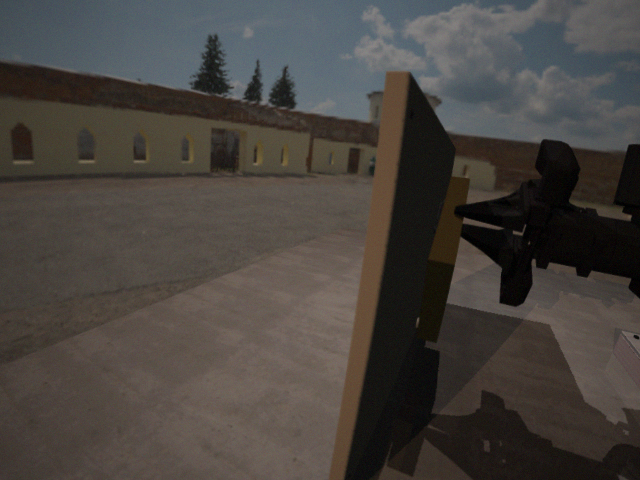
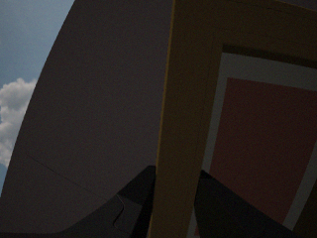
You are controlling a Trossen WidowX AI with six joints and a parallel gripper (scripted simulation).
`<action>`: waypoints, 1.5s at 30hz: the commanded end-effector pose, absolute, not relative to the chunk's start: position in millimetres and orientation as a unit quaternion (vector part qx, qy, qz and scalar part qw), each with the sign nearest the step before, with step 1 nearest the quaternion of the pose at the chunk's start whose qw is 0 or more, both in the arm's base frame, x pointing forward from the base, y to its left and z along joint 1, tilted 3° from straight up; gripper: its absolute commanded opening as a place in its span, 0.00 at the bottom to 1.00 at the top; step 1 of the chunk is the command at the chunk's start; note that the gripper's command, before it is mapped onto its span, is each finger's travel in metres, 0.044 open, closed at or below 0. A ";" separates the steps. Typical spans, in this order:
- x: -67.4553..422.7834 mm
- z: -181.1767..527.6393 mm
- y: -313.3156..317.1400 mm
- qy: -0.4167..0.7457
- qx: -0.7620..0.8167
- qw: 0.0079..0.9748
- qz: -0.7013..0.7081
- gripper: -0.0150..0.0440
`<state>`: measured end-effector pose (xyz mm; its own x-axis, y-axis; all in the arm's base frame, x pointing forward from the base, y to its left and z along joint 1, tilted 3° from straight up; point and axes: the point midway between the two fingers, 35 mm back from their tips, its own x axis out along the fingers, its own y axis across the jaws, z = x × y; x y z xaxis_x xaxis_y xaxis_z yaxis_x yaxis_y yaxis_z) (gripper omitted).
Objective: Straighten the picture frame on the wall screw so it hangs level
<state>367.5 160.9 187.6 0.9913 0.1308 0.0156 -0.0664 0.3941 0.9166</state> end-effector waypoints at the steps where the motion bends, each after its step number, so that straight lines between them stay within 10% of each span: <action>1: 367.6 189.1 160.7 0.027 0.549 0.834 0.060 0.25; 45: 368.4 193.1 154.5 0.027 0.548 0.834 0.060 0.25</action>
<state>368.6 154.2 191.5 0.9920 0.1255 0.0163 -0.0650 0.3944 0.9167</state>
